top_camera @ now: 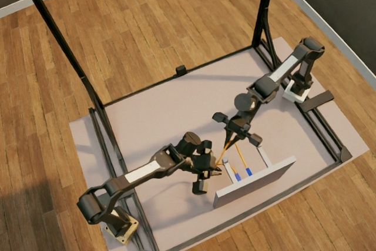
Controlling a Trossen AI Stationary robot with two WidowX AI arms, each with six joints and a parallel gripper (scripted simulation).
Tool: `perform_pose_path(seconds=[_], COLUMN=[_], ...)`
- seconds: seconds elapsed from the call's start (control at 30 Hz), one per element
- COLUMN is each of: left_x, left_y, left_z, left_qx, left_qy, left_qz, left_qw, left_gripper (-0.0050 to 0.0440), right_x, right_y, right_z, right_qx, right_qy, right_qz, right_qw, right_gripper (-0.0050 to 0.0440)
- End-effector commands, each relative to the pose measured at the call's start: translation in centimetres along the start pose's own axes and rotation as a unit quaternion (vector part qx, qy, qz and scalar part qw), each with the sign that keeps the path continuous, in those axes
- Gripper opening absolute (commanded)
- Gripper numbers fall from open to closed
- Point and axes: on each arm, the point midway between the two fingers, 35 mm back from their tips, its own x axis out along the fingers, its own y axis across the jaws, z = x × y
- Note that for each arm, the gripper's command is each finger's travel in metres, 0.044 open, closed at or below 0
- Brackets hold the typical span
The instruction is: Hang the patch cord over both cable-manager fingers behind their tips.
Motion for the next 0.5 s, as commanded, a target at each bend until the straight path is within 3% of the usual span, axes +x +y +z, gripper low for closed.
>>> perform_pose_path(seconds=[0.0, 0.47], left_x=[-1.74, -1.84], left_y=[-0.12, -0.13], left_z=[2.15, 2.05], left_qx=[-0.008, -0.01], left_qy=[-0.027, -0.021], left_qz=[-0.004, -0.003], left_qw=[1.0, 1.0], left_gripper=[0.0025, 0.0025], right_x=[-0.4, -0.4], right_y=[0.07, 0.07], right_z=[0.77, 0.77], right_qx=[0.007, 0.007], right_qy=[-0.008, -0.008], right_qz=[0.005, 0.005], right_qw=[1.0, 1.0], right_gripper=[0.004, 0.004])
